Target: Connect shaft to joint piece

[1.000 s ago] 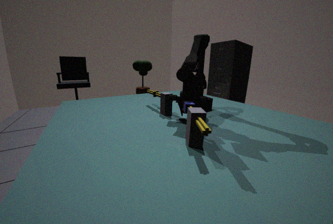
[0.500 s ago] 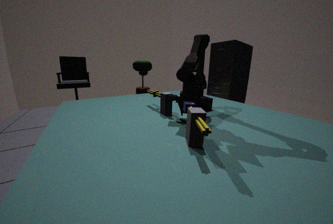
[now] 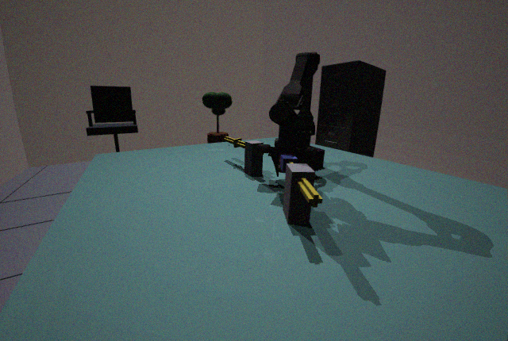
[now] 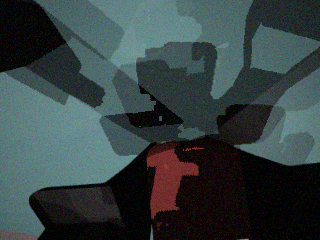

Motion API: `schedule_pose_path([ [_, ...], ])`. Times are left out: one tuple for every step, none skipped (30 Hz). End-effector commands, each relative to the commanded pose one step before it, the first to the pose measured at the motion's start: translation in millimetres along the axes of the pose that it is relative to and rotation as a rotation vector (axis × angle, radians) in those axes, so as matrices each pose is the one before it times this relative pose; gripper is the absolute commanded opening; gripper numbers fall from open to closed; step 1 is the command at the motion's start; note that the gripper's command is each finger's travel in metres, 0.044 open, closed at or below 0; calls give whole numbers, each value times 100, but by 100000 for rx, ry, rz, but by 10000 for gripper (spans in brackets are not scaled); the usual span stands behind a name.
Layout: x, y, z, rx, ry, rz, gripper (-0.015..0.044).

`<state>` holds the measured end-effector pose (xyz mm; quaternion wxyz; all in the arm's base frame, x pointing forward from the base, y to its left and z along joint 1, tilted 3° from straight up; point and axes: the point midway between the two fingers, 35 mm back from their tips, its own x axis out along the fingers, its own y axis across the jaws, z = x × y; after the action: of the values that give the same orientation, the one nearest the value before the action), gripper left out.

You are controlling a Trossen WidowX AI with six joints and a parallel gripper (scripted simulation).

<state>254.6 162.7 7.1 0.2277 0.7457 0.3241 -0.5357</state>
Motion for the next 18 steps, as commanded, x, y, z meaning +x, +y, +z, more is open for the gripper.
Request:
schedule_pose_path([
  [0,0,0,0,1,0,147],
  [0,0,0,0,0,0,147],
  [0,0,0,0,0,0,121],
  [0,0,0,0,0,0,94],
  [0,0,0,0,0,0,68],
  [0,0,0,0,0,0,42],
  [0,0,0,0,0,0,16],
  [0,0,0,0,0,0,0],
  [0,0,0,0,0,0,0],
  [0,0,0,0,0,0,0],
  [0,0,0,0,0,0,0],
  [0,0,0,0,0,0,0],
  [-8,9,5,-300,-296,-55,0],
  [-17,18,11,-628,-619,-119,0],
  [-29,30,19,-1021,-1004,-204,0],
  [-37,35,21,-1170,-1199,-243,0],
  [-40,36,22,-1186,-1233,-251,0],
  [-53,45,29,-1507,-1562,-320,0],
])
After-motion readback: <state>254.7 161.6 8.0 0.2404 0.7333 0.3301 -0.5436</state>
